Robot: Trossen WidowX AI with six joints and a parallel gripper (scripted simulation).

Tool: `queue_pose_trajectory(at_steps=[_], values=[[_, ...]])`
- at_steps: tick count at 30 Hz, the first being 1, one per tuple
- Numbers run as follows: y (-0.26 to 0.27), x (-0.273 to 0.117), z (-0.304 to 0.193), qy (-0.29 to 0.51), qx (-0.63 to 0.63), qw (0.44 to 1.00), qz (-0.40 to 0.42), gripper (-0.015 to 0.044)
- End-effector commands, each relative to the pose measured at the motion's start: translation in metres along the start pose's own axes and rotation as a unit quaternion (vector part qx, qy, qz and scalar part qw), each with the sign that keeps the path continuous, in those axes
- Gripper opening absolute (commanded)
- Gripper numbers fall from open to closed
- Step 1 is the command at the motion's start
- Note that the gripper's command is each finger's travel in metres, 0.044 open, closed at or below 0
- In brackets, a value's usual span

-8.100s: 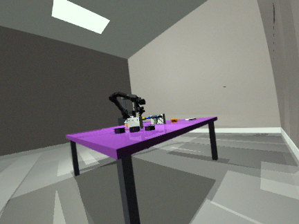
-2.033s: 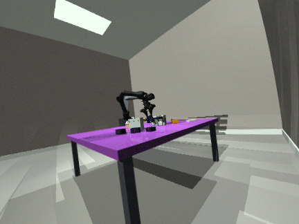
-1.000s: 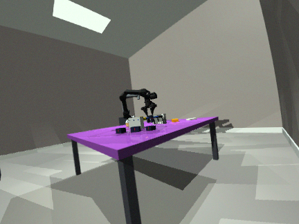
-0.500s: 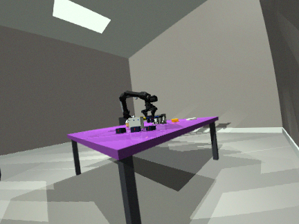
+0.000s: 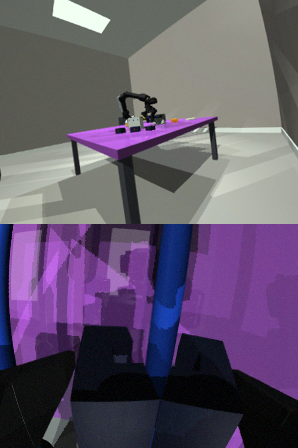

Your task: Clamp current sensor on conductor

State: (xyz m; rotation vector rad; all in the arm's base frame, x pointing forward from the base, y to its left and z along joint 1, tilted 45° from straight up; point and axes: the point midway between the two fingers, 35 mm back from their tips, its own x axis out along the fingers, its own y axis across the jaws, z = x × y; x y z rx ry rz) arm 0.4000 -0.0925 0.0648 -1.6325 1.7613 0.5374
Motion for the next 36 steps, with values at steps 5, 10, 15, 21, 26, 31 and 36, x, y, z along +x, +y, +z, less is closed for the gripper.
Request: queue_pose_trajectory(at_steps=[5,10,15,21,26,31,36], values=[[0.001,0.0142,-0.0007,0.002,-0.004,1.0,0.001,0.044],[0.0003,0.0123,-0.0005,0.0,0.0,1.0,0.0,0.0427],[0.0003,0.0123,-0.0005,0.0,0.0,1.0,0.0,0.0393],[0.0003,0.0123,-0.0005,0.0,0.0,1.0,0.0,0.0353],[0.0003,0.0123,-0.0005,0.0,0.0,1.0,0.0,0.032],[0.0003,0.0123,-0.0005,0.0,0.0,1.0,0.0,0.0287],[0.0003,0.0123,-0.0005,0.0,0.0,1.0,0.0,0.0155]])
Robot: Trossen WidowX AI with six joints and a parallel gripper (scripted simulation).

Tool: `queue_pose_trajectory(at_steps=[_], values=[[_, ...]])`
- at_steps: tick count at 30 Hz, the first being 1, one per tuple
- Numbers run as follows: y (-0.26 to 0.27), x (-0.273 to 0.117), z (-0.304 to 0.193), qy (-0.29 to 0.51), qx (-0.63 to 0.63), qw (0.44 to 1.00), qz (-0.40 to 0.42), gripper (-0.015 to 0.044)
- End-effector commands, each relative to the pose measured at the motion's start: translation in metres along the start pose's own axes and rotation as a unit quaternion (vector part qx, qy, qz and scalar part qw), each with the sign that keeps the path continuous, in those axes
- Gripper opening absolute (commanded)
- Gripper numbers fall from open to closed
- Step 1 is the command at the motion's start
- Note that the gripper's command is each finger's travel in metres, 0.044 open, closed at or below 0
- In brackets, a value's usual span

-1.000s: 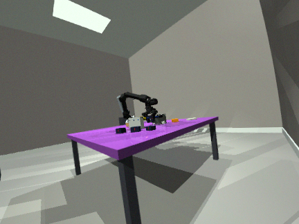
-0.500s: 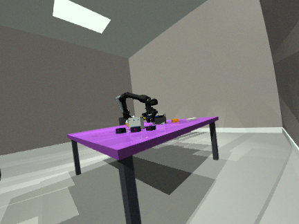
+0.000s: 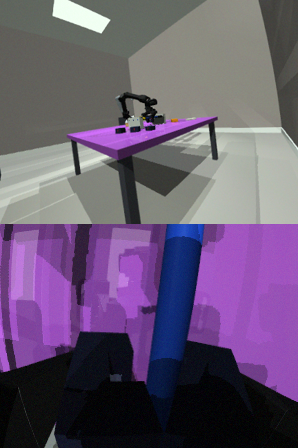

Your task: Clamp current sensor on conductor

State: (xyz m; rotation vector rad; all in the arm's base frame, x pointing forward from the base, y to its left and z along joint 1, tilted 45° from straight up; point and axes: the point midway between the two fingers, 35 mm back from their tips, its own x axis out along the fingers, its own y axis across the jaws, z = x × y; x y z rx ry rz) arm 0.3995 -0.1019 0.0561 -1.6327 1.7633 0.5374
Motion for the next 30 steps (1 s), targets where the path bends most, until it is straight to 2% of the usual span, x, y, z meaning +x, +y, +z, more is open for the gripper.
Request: queue_pose_trajectory(at_steps=[1,6,30], values=[[-0.0001,-0.0006,0.0001,0.0,0.0,1.0,0.0,0.0129],[-0.0001,-0.0006,0.0001,0.0,0.0,1.0,0.0,0.0],[-0.0001,-0.0006,0.0001,0.0,0.0,1.0,0.0,0.0]])
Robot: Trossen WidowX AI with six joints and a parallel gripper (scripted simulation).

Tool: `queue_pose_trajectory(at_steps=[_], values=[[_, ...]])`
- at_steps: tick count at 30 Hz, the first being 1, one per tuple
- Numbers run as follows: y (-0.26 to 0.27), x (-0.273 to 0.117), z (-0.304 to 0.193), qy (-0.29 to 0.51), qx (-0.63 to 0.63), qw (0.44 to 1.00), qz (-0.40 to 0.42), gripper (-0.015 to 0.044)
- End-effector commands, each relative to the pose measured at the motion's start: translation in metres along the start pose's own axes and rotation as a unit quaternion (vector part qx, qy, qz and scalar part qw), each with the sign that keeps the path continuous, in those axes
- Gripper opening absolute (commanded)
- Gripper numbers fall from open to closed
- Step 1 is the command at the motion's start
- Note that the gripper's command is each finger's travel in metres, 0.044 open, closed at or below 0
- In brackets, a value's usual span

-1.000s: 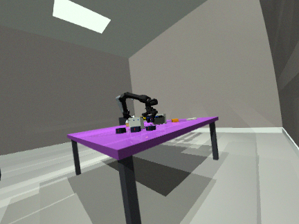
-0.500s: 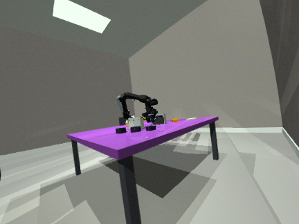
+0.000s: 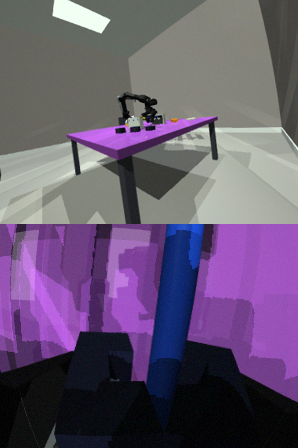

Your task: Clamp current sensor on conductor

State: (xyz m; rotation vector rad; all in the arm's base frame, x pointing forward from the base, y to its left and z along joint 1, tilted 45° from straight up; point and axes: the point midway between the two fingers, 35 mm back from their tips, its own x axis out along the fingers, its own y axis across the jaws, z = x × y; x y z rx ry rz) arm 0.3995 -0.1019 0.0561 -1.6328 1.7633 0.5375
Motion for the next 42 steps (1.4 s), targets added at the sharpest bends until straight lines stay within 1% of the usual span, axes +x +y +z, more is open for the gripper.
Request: queue_pose_trajectory(at_steps=[1,25,29,39,42], values=[[0.0,-0.001,0.0,0.0,0.001,1.0,0.0,0.0],[0.0,0.0,0.0,0.0,0.0,1.0,-0.001,0.0],[-0.001,-0.003,0.001,-0.001,-0.001,1.0,-0.02,0.0],[-0.001,-0.016,0.001,0.0,-0.004,0.995,-0.101,0.0],[-0.001,-0.017,0.001,0.001,-0.004,0.994,-0.107,0.0]])
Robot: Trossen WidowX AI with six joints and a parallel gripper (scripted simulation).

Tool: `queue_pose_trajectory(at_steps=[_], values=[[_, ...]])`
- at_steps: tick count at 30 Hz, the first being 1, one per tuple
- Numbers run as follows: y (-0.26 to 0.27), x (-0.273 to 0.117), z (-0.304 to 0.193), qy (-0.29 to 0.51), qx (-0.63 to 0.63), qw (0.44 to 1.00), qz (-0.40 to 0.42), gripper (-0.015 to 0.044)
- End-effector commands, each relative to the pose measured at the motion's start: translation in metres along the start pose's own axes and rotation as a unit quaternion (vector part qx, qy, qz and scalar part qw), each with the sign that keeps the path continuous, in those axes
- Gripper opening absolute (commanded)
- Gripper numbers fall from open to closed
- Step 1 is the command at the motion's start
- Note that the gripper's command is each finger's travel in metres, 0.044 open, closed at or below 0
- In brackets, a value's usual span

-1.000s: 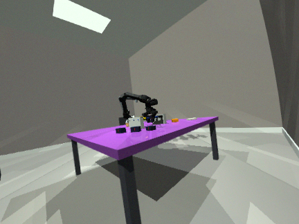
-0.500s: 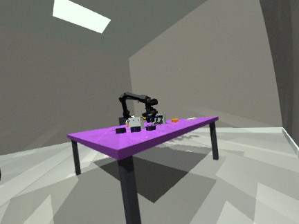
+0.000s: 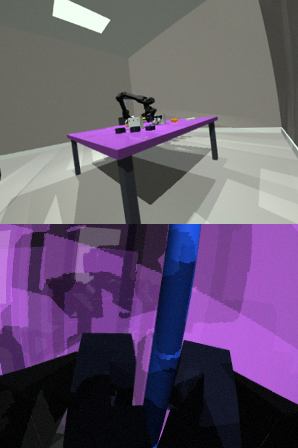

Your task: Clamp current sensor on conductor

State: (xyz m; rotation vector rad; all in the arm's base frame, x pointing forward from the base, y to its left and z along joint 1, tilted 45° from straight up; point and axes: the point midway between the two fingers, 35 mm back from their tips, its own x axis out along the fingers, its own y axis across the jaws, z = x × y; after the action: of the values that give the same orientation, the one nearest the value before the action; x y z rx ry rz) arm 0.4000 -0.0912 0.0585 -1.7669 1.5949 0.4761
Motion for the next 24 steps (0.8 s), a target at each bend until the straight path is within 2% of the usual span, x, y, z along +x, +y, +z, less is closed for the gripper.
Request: queue_pose_trajectory(at_steps=[1,20,24], values=[[-0.0028,-0.0075,-0.0052,0.007,0.001,1.0,-0.02,0.0],[-0.0016,-0.0048,-0.0066,0.008,0.005,1.0,-0.016,0.0],[-0.0016,-0.0048,-0.0066,0.008,0.005,1.0,-0.016,0.0105]])
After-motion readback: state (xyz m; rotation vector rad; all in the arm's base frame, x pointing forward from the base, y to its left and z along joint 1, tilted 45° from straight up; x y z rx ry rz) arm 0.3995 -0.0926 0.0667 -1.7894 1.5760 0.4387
